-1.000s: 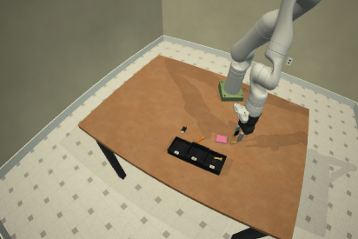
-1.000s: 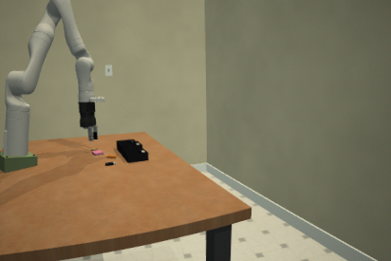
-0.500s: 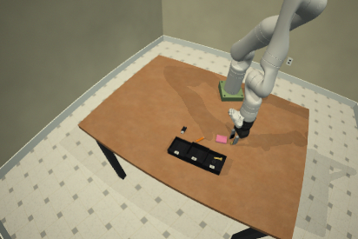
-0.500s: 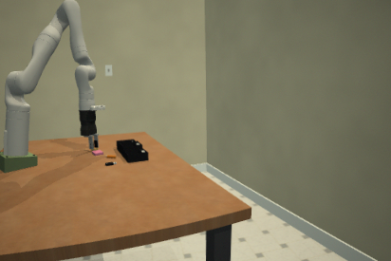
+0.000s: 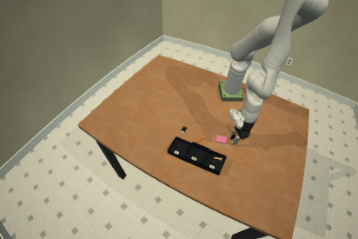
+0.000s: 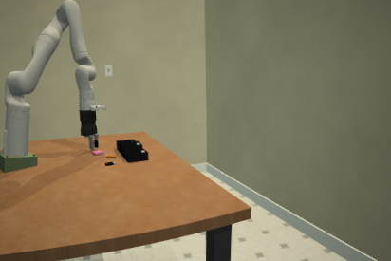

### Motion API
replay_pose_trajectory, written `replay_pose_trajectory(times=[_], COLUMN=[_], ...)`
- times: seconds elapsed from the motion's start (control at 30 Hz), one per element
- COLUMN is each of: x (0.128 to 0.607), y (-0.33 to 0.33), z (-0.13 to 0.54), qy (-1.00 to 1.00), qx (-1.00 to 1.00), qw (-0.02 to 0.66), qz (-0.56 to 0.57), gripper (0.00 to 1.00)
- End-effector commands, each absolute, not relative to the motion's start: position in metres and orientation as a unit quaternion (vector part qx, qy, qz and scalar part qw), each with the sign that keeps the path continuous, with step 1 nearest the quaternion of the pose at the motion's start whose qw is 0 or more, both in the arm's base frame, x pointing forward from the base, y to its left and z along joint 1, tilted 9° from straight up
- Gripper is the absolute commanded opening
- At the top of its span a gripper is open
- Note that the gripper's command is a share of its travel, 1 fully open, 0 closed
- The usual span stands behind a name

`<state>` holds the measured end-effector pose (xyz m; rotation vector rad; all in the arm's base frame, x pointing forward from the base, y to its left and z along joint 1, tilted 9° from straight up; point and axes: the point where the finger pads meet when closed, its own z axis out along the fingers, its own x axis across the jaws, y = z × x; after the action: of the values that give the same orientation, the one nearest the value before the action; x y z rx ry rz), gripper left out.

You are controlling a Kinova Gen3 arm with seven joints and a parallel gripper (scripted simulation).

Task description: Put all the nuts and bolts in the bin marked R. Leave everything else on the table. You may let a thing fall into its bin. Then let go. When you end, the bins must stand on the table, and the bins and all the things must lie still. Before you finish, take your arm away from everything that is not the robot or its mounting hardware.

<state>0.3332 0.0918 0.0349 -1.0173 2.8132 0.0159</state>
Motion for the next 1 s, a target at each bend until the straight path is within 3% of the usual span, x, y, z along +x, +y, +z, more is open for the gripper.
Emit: replay_pose_trajectory(times=[0.0, 0.97], x=[0.333, 0.335], y=[0.094, 0.095], z=[0.035, 0.023], qy=[0.937, 0.937], qx=[-0.341, -0.341], qw=[0.075, 0.075], qz=[0.005, 0.005], gripper=[0.62, 0.62])
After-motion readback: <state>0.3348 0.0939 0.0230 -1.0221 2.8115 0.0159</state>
